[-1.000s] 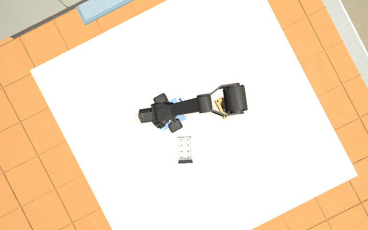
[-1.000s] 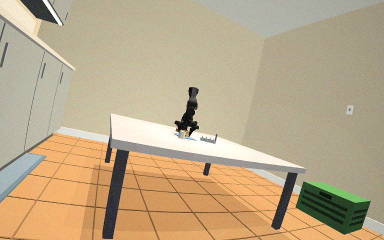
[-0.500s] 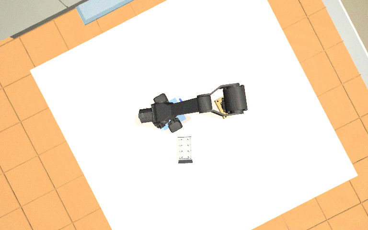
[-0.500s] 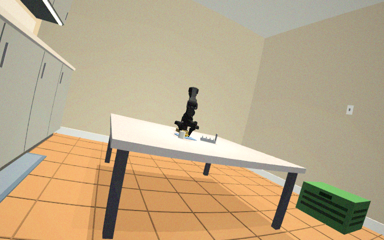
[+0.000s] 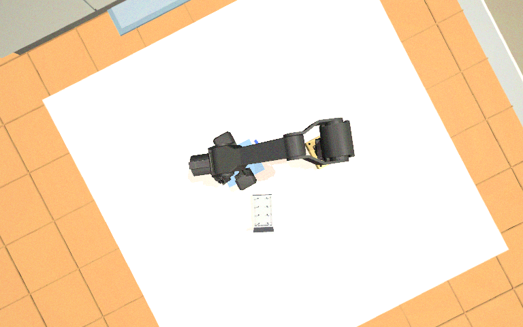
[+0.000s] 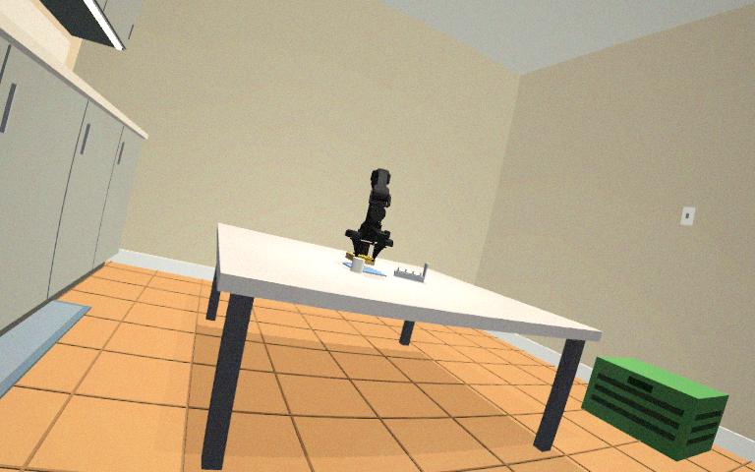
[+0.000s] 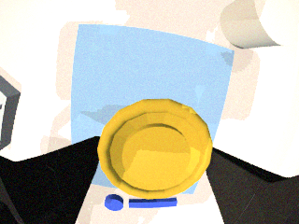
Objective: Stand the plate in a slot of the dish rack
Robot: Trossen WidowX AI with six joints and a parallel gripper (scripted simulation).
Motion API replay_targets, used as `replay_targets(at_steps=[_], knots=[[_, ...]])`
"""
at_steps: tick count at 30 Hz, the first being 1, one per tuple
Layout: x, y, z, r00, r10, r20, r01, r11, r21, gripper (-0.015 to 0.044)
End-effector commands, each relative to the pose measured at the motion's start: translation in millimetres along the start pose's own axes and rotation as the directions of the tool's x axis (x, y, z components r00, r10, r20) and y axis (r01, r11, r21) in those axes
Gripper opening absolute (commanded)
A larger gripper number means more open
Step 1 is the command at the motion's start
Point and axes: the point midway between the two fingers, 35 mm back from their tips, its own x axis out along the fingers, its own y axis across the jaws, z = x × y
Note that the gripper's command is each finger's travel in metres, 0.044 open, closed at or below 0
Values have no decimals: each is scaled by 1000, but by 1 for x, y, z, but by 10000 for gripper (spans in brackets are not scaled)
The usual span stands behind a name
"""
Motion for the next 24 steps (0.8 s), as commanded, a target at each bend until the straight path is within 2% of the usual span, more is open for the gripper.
replay_targets(at_steps=[1, 24], knots=[[-22, -2, 5, 1000, -3, 12, 3, 1000, -2, 0], [-113, -4, 10, 1000, -4, 15, 4, 1000, -5, 0]])
